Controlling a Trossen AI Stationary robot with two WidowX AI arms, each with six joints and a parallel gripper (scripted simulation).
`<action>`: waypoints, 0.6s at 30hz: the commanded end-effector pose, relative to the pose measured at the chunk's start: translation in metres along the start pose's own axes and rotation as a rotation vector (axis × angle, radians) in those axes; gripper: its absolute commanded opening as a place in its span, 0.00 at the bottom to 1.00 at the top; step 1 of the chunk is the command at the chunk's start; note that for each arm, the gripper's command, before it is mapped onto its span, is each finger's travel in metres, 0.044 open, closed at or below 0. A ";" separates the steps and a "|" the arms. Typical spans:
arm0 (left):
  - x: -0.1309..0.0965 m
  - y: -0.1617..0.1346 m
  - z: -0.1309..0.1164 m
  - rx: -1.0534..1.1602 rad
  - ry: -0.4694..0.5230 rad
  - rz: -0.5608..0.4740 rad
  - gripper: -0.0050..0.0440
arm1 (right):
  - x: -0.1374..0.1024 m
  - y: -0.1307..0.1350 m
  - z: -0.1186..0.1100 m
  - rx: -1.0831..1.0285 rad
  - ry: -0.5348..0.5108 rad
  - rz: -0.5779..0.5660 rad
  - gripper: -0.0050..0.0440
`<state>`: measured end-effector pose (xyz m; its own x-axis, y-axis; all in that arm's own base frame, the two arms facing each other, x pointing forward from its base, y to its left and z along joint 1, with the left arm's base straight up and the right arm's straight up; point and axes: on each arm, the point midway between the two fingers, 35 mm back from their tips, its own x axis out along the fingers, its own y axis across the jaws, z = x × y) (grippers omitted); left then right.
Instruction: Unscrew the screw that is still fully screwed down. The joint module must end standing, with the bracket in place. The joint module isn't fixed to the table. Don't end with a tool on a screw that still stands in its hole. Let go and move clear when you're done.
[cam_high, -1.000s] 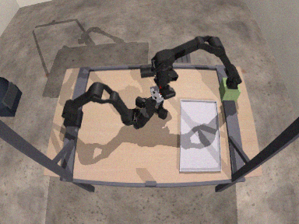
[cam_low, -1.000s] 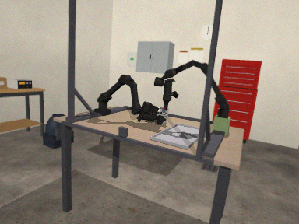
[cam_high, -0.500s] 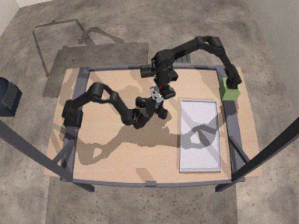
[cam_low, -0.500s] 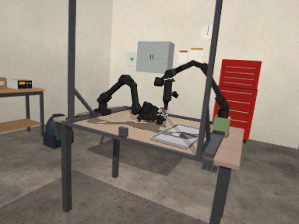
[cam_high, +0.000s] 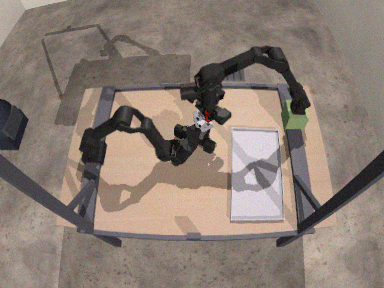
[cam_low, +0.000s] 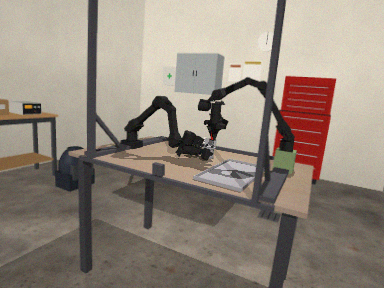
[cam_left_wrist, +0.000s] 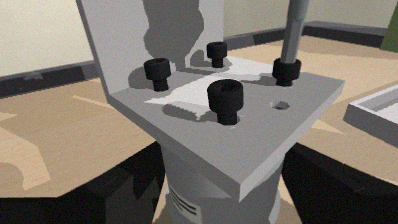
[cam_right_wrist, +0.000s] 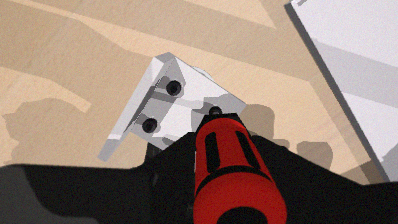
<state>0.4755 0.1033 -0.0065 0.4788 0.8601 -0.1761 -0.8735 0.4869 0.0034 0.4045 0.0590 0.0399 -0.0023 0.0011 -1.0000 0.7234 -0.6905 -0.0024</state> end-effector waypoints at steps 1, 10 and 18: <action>0.002 -0.003 0.011 -0.025 -0.013 -0.001 0.60 | -0.002 0.002 -0.002 -0.107 0.010 0.011 0.37; 0.002 -0.003 0.011 -0.025 -0.013 -0.001 0.60 | -0.003 0.002 -0.002 -0.353 0.010 0.013 0.37; 0.002 -0.003 0.011 -0.025 -0.013 -0.001 0.60 | -0.003 0.002 -0.002 -0.599 0.009 0.015 0.37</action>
<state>0.4755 0.1033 -0.0065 0.4788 0.8601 -0.1761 -0.8735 0.4869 0.0034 0.4045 0.0578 0.0400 -0.0031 0.0010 -1.0000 0.9708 -0.2400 -0.0032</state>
